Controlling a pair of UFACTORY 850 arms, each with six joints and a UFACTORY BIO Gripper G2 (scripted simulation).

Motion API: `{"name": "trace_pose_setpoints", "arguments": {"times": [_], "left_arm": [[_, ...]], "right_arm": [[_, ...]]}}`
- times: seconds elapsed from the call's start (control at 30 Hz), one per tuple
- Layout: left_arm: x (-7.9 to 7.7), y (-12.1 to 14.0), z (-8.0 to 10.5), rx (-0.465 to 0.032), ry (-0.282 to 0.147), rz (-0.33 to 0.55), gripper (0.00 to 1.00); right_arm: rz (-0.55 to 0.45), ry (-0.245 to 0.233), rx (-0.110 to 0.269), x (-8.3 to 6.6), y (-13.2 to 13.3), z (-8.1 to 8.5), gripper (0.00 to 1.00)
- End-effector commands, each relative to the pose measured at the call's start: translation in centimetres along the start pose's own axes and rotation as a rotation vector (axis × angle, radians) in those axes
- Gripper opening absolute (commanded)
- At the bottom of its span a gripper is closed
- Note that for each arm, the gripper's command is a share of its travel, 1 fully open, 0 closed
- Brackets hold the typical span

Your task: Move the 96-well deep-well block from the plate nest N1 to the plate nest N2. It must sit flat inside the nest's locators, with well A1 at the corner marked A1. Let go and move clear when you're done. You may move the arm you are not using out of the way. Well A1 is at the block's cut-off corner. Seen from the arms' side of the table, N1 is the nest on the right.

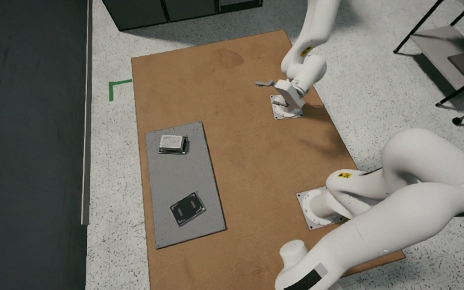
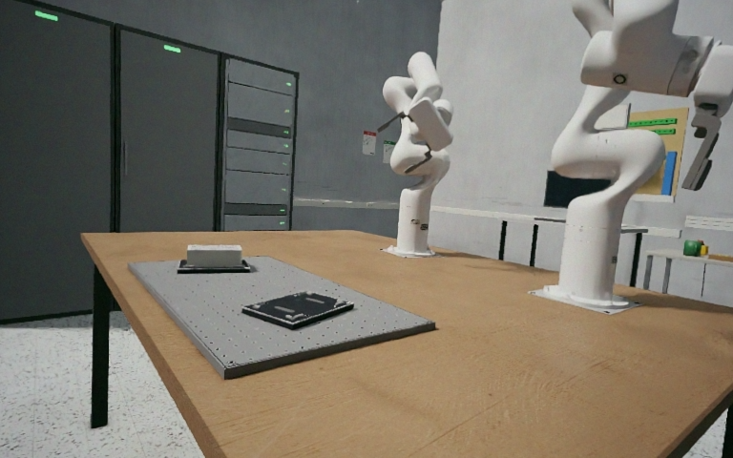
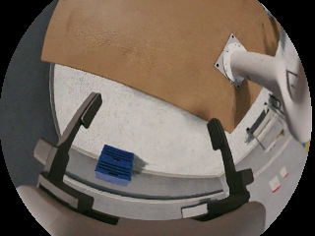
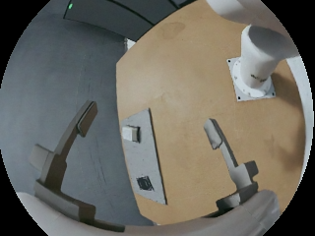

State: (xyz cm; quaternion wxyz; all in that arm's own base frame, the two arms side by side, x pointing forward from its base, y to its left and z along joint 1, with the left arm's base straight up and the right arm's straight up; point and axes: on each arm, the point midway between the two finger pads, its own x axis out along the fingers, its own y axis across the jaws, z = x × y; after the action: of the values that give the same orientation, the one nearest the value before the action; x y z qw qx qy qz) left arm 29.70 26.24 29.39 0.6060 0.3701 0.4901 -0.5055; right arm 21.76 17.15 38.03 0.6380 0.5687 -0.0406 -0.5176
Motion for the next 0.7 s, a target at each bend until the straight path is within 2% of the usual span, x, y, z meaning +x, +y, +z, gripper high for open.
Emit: {"name": "trace_pose_setpoints", "arguments": {"times": [0.0, 0.43, 0.5, 0.67], "left_arm": [[-0.1, -1.8, -0.1, -0.107, 0.028, 0.046, 1.00], [0.3, -8.3, 0.2, -0.409, 0.105, 0.120, 1.00], [0.3, -8.3, 0.2, -0.409, 0.105, 0.120, 1.00], [0.4, -10.5, 0.5, -0.504, 0.134, 0.132, 1.00]], "right_arm": [[0.000, 0.001, 0.001, -0.1, 0.1, 0.0, 1.00], [0.000, 0.001, 0.001, -0.1, 0.1, 0.0, 1.00], [0.000, 0.001, 0.001, -0.1, 0.1, 0.0, 1.00], [0.000, 0.001, 0.001, -0.1, 0.1, 0.0, 1.00]]}}
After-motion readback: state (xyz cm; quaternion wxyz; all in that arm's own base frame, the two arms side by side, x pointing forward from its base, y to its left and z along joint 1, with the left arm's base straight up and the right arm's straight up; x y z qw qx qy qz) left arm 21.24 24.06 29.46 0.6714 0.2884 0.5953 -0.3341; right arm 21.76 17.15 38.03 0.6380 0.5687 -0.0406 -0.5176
